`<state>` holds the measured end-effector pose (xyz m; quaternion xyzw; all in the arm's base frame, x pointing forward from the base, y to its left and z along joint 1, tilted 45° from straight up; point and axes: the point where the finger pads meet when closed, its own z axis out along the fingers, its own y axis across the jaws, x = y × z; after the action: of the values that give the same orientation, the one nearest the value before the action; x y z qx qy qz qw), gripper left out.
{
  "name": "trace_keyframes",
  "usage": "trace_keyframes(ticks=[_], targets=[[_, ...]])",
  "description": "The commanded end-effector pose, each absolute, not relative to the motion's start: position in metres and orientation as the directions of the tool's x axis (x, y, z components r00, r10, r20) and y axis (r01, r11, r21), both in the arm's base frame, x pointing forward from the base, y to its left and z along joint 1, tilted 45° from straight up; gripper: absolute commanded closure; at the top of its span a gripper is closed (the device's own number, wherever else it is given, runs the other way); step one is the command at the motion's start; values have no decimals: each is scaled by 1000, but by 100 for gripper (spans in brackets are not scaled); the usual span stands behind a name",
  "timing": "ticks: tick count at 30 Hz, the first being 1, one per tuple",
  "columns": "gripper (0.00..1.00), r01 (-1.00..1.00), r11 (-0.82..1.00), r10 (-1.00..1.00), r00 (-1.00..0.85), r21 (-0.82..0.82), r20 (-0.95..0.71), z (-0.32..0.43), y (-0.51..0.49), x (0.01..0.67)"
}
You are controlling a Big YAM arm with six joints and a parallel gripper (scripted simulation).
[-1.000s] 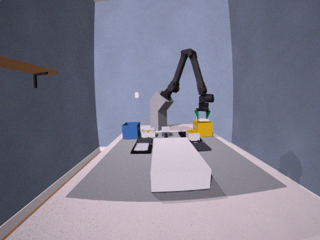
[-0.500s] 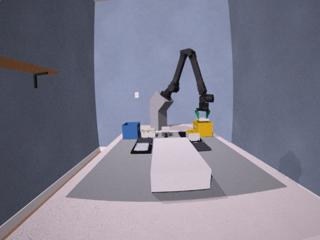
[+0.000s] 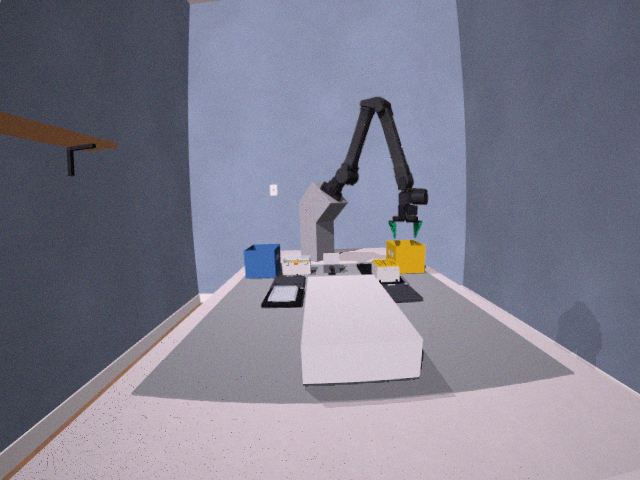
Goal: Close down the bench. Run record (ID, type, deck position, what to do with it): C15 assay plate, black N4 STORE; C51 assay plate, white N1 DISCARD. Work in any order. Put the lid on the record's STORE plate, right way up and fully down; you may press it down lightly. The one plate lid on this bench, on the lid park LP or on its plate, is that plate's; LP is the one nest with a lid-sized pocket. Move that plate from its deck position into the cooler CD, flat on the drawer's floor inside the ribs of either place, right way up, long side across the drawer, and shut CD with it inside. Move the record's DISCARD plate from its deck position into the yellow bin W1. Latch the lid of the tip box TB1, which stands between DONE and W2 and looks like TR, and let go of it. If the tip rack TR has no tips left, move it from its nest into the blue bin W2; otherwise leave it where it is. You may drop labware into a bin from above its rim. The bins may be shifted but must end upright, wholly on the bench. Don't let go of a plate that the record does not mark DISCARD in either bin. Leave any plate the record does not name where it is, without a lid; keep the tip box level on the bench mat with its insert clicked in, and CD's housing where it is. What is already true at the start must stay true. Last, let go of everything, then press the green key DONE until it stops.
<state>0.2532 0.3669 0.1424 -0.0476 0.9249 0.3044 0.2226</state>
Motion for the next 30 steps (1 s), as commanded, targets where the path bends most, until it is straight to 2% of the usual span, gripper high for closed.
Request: trace_keyframes(ticks=[1,26,30], targets=[[0,-222,799,68,-890,559,-451,153,369,257],[0,-222,799,68,-890,559,-451,153,369,257],[0,-204,794,94,-889,573,-448,161,357,274]])
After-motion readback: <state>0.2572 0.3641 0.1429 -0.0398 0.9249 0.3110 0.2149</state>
